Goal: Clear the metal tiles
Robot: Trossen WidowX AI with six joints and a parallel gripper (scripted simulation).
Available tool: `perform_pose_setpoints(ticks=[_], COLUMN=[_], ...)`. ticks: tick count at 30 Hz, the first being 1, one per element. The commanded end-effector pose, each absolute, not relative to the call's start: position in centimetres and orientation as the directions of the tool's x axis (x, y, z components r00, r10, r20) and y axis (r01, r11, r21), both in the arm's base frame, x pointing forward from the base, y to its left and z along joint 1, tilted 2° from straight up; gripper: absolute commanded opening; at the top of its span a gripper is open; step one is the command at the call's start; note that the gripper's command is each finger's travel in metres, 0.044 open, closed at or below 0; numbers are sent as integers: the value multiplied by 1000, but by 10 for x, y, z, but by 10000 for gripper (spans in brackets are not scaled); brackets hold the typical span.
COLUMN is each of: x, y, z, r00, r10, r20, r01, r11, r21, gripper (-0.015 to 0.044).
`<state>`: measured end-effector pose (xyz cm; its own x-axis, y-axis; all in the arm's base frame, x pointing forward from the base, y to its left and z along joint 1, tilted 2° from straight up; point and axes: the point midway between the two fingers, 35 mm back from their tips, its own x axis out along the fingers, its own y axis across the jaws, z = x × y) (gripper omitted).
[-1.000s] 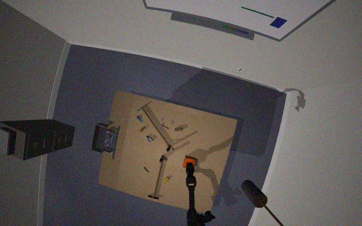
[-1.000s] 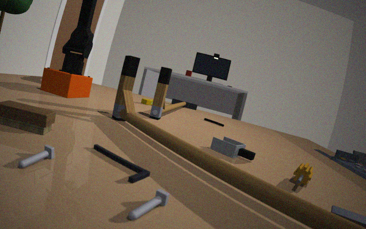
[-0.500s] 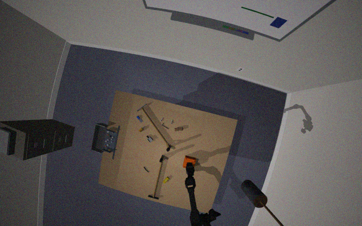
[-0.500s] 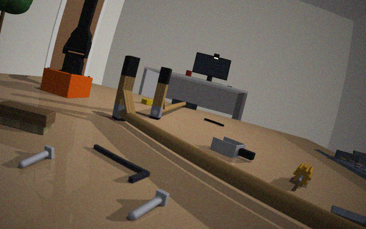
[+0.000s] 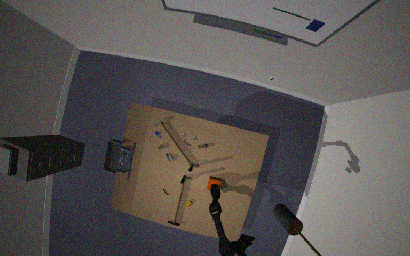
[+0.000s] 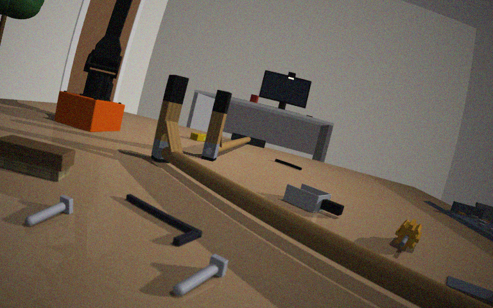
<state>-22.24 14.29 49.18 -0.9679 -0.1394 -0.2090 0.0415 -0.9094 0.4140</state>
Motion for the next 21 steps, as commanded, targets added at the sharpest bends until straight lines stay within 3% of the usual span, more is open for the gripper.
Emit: perform_pose_setpoints(ticks=[1, 21], x=[-231, -258], y=[129, 65], z=[495, 506], r00=[-956, -842], r10=[-215, -517], r20=[-198, -152], r01=[115, 406], r11=[-901, -795], r21=[419, 451], gripper=[440, 440])
